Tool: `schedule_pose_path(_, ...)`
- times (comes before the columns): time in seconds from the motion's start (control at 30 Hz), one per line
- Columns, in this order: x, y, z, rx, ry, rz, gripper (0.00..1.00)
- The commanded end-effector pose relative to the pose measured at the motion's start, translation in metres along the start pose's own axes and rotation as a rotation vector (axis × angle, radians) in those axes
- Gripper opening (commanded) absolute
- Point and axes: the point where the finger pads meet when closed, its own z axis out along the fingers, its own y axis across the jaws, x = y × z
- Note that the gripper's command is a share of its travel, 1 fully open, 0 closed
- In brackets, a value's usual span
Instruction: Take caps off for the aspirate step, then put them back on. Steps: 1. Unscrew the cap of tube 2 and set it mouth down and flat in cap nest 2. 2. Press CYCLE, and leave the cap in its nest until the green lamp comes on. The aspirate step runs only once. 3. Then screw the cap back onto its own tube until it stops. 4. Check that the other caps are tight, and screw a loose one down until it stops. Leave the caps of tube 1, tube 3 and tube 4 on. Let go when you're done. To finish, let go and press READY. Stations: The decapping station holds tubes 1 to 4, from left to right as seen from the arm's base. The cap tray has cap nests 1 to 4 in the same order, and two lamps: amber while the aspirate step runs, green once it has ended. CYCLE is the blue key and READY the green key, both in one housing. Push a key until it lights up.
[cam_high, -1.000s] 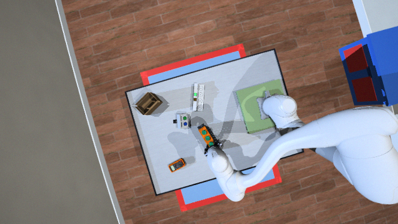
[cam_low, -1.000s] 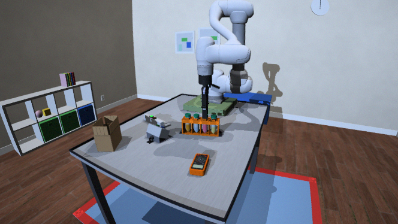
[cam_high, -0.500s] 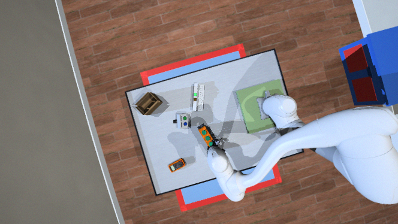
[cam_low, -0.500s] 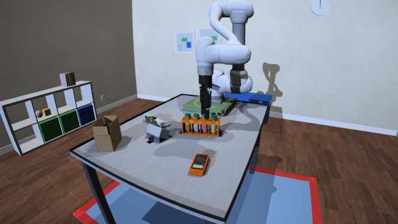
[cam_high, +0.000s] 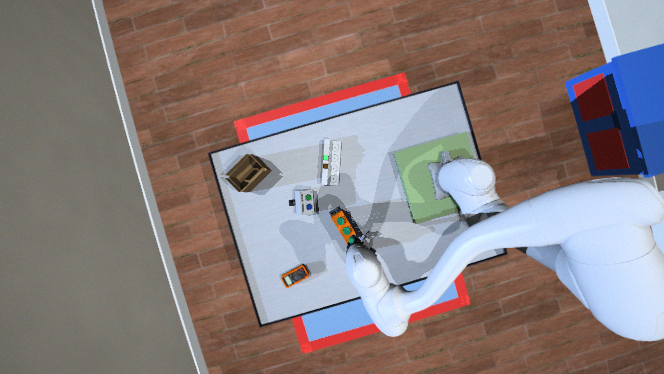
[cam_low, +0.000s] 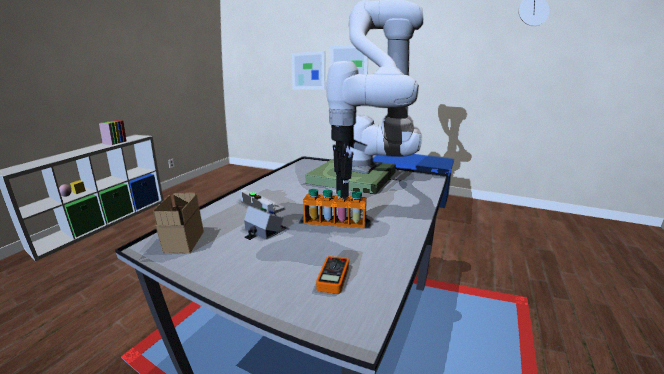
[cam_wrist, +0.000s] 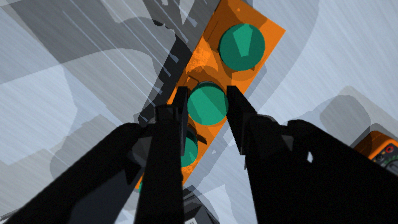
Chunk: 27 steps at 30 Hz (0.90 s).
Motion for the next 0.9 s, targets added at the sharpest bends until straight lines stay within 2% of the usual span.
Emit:
schedule_pose_path(0.0,-0.0009,0.0018,0.0007,-0.005,0.005,0.06,0.3)
schedule_pose_path(0.3,-0.0007,0.0017,0.0007,-0.001,-0.001,0.5,0.3)
schedule_pose_path(0.37,-0.0007,0.0017,0.0007,-0.001,-0.001,0.5,0.3)
schedule_pose_path(0.73,-0.0006,0.0016,0.0007,-0.001,0.0,1.047,0.3)
schedule_pose_path(0.87,-0.0006,0.0009,0.0001,-0.001,0.003,1.048,0.3)
